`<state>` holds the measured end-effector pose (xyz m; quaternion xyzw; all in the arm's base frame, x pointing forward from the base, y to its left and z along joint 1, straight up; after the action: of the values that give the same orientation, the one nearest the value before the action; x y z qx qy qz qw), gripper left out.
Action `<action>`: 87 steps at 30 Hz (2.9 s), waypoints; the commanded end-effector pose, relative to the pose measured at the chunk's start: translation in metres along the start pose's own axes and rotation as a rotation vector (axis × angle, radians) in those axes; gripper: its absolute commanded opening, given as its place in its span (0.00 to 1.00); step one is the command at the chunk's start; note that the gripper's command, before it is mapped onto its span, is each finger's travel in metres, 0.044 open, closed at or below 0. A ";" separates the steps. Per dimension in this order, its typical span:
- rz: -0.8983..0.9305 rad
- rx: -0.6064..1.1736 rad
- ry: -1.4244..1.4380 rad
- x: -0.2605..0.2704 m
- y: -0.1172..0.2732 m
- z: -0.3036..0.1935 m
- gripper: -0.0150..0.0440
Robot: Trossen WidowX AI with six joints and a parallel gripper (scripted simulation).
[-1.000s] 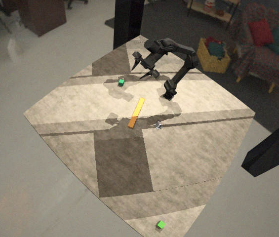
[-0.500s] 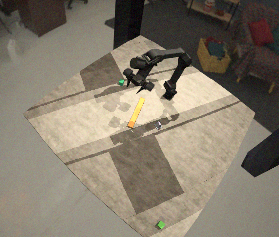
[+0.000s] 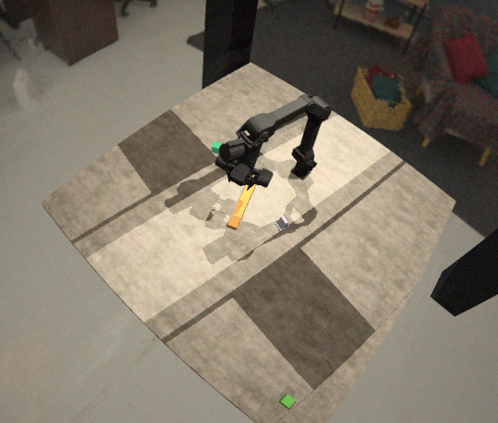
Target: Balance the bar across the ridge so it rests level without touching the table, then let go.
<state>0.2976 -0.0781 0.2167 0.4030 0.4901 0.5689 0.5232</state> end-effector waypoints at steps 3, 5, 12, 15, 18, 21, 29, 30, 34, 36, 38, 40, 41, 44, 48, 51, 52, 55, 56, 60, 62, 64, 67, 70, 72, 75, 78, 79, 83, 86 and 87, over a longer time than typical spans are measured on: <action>0.037 0.122 0.027 0.015 -0.035 0.001 0.79; 0.046 0.157 0.037 0.019 -0.045 0.001 0.79; 0.050 0.170 0.041 0.021 -0.055 0.000 0.79; 0.050 0.170 0.041 0.022 -0.071 -0.002 0.79; 0.050 0.170 0.041 0.023 -0.088 -0.006 0.79; 0.050 0.170 0.041 0.023 -0.093 -0.007 0.79; 0.050 0.170 0.041 0.023 -0.098 -0.007 0.79; 0.050 0.170 0.041 0.023 -0.099 -0.008 0.79; 0.050 0.170 0.041 0.024 -0.106 -0.009 0.79; 0.050 0.170 0.041 0.024 -0.109 -0.009 0.79; 0.050 0.170 0.041 0.024 -0.112 -0.010 0.79; 0.050 0.170 0.041 0.024 -0.116 -0.011 0.79; 0.050 0.170 0.041 0.024 -0.117 -0.011 0.79; 0.050 0.170 0.041 0.024 -0.118 -0.011 0.79; 0.050 0.170 0.041 0.024 -0.118 -0.011 0.79; 0.050 0.170 0.041 0.024 -0.118 -0.011 0.79; 0.050 0.170 0.041 0.024 -0.118 -0.011 0.79; 0.050 0.170 0.041 0.024 -0.118 -0.011 0.79; 0.050 0.170 0.041 0.024 -0.118 -0.011 0.79; 0.053 0.168 0.044 0.025 -0.117 -0.011 0.70; 0.053 0.168 0.044 0.025 -0.117 -0.011 0.61; 0.053 0.168 0.044 0.025 -0.117 -0.011 0.52; 0.053 0.168 0.044 0.025 -0.117 -0.011 0.49; 0.053 0.168 0.044 0.025 -0.117 -0.011 0.45; 0.053 0.168 0.044 0.025 -0.117 -0.011 0.43; 0.053 0.168 0.044 0.024 -0.113 -0.010 0.30; 0.053 0.168 0.043 0.023 -0.106 -0.008 0.25; 0.052 0.168 0.043 0.023 -0.104 -0.007 0.25; 0.052 0.168 0.043 0.022 -0.094 -0.004 0.25; 0.052 0.168 0.043 0.022 -0.087 -0.003 0.25; 0.052 0.168 0.043 0.022 -0.084 -0.002 0.25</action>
<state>0.3093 -0.0590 0.1212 0.4500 0.5390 0.5458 0.4573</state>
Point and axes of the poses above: the point midway between the two fingers, 35 mm back from their tips, its own y axis back along the fingers, its own x axis across the jaws, z = x × y, the point moved 5 cm from there along y, back along the fingers, and after that the axes turned 11 degrees about -y, right-handed, at the moved point
